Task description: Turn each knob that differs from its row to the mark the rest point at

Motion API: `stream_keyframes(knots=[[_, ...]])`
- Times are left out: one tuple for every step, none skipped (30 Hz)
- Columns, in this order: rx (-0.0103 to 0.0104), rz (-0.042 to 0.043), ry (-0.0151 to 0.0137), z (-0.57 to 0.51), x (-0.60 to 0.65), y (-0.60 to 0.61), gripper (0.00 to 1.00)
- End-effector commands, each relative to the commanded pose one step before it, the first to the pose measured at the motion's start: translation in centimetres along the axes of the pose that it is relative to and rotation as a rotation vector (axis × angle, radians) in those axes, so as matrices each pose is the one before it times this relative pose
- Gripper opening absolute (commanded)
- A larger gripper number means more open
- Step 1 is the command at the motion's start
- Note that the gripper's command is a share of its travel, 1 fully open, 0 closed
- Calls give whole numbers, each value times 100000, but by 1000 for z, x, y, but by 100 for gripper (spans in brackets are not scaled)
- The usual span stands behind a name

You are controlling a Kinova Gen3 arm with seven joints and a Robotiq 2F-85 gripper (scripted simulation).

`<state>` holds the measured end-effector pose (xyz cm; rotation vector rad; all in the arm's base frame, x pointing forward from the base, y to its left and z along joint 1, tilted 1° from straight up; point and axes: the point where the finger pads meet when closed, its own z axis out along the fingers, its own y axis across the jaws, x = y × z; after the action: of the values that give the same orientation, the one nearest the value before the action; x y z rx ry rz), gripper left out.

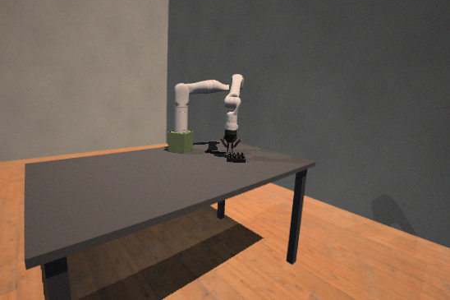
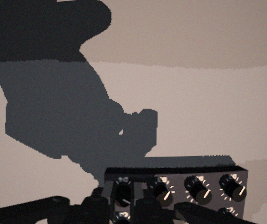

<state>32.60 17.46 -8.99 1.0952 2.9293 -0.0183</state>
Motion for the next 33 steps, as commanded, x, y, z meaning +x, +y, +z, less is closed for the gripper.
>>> stream_keyframes(knots=[[-164, -1063, -30, -45, -15, 47, 8], [0, -870, 0, 0, 0, 0, 8], [0, -795, 0, 0, 0, 0, 8], [0, -721, 0, 0, 0, 0, 8], [0, -649, 0, 0, 0, 0, 8], [0, -580, 0, 0, 0, 0, 8], [0, -513, 0, 0, 0, 0, 8], [0, -449, 0, 0, 0, 0, 8], [0, -387, 0, 0, 0, 0, 8], [0, -329, 0, 0, 0, 0, 8], [0, -275, 0, 0, 0, 0, 8], [0, -224, 0, 0, 0, 0, 8], [0, -178, 0, 0, 0, 0, 8], [0, -136, 0, 0, 0, 0, 8], [0, -99, 0, 0, 0, 0, 8], [0, 0, 0, 0, 0, 0, 8], [0, 0, 0, 0, 0, 0, 8], [0, -68, 0, 0, 0, 0, 8], [0, -42, 0, 0, 0, 0, 8], [0, -22, 0, 0, 0, 0, 8], [0, -8, 0, 0, 0, 0, 8], [0, -1, 0, 0, 0, 0, 8], [0, 0, 0, 0, 0, 0, 8], [0, 0, 0, 0, 0, 0, 8], [0, 0, 0, 0, 0, 0, 8], [0, 0, 0, 0, 0, 0, 8], [0, 0, 0, 0, 0, 0, 8], [0, 0, 0, 0, 0, 0, 8], [0, 0, 0, 0, 0, 0, 8], [0, 0, 0, 0, 0, 0, 8], [0, 0, 0, 0, 0, 0, 8], [0, 0, 0, 0, 0, 0, 19], [0, 0, 0, 0, 0, 0, 19]])
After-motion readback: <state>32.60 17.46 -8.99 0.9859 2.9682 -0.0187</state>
